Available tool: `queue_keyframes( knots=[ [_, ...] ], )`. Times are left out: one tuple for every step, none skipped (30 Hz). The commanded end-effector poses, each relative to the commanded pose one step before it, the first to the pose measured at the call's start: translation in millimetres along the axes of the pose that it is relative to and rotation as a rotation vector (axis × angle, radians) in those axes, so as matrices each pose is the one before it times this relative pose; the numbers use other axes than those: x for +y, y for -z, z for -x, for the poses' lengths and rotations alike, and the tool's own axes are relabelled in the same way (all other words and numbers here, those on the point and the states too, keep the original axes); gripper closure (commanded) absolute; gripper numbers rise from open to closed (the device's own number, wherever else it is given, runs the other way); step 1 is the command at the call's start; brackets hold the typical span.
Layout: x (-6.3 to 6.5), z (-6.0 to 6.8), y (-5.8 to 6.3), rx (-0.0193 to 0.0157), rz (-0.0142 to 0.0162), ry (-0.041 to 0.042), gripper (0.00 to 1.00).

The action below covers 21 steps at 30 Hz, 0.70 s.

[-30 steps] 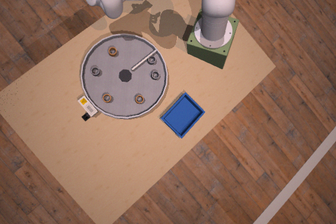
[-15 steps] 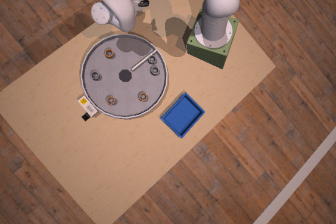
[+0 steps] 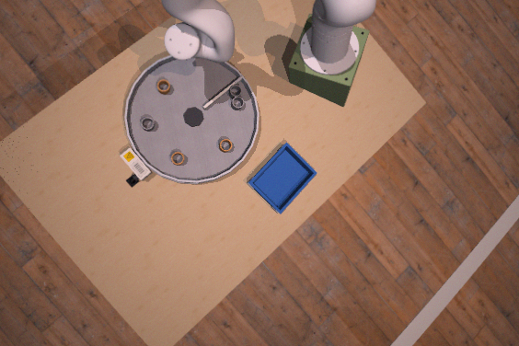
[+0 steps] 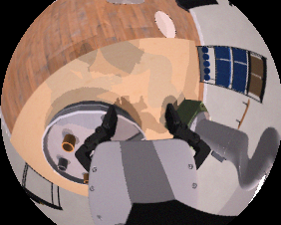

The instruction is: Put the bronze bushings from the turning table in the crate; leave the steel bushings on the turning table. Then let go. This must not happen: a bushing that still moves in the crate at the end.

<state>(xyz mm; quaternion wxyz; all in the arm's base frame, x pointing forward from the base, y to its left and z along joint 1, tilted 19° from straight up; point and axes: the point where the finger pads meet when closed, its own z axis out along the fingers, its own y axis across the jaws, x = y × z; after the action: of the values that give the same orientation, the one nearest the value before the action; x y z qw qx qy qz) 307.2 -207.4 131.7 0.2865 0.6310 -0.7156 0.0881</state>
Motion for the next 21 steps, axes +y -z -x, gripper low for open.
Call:
queue_keyframes(
  knots=[
    [-10.19, 24.0, 17.92, -0.00156, -0.10559, 0.13001, 0.0],
    [-2.43, 5.13, 3.37, -0.00094, -0.01987, 0.02805, 0.0],
    [-2.5, 5.18, 3.34, -0.001, -0.01972, 0.02821, 0.0],
    [-2.57, 5.21, 3.31, -0.00107, -0.01955, 0.02834, 0.0],
    [-2.64, 5.25, 3.27, -0.00113, -0.01939, 0.02849, 0.0],
    [-2.7, 5.29, 3.23, -0.0012, -0.01922, 0.02861, 0.0],
    [-2.77, 5.32, 3.19, -0.00128, -0.01904, 0.02873, 0.0],
    [-2.83, 5.35, 3.16, -0.00135, -0.01888, 0.02886, 0.0],
    [-2.89, 5.38, 3.11, -0.00143, -0.01869, 0.02895, 0.0],
    [0.0, 0.0, 0.0, 0.0, 0.0, 0.0, 0.0],
    [0.0, 0.0, 0.0, 0.0, 0.0, 0.0, 0.0],
    [-8.01, 15.71, 8.79, -0.0045, -0.05239, 0.0832, 0.0],
    [-2.12, 3.68, 1.98, -0.00117, -0.01218, 0.01979, 0.0],
    [-2.55, 4.4, 2.33, -0.00144, -0.01438, 0.02358, 0.0],
    [-3.16, 5.43, 2.82, -0.00184, -0.01751, 0.02904, 0.0],
    [-3.35, 5.7, 2.89, -0.00202, -0.01811, 0.03042, 0.0],
    [-3.36, 5.65, 2.8, -0.00209, -0.01771, 0.03014, 0.0],
    [-3.38, 5.61, 2.72, -0.00216, -0.01736, 0.02992, 0.0],
    [-3.44, 5.63, 2.67, -0.00226, -0.01718, 0.02998, 0.0],
    [-3.49, 5.65, 2.62, -0.00236, -0.01702, 0.03008, 0.0],
    [-3.54, 5.67, 2.56, -0.00247, -0.01689, 0.03021, 0.0]
  ],
)
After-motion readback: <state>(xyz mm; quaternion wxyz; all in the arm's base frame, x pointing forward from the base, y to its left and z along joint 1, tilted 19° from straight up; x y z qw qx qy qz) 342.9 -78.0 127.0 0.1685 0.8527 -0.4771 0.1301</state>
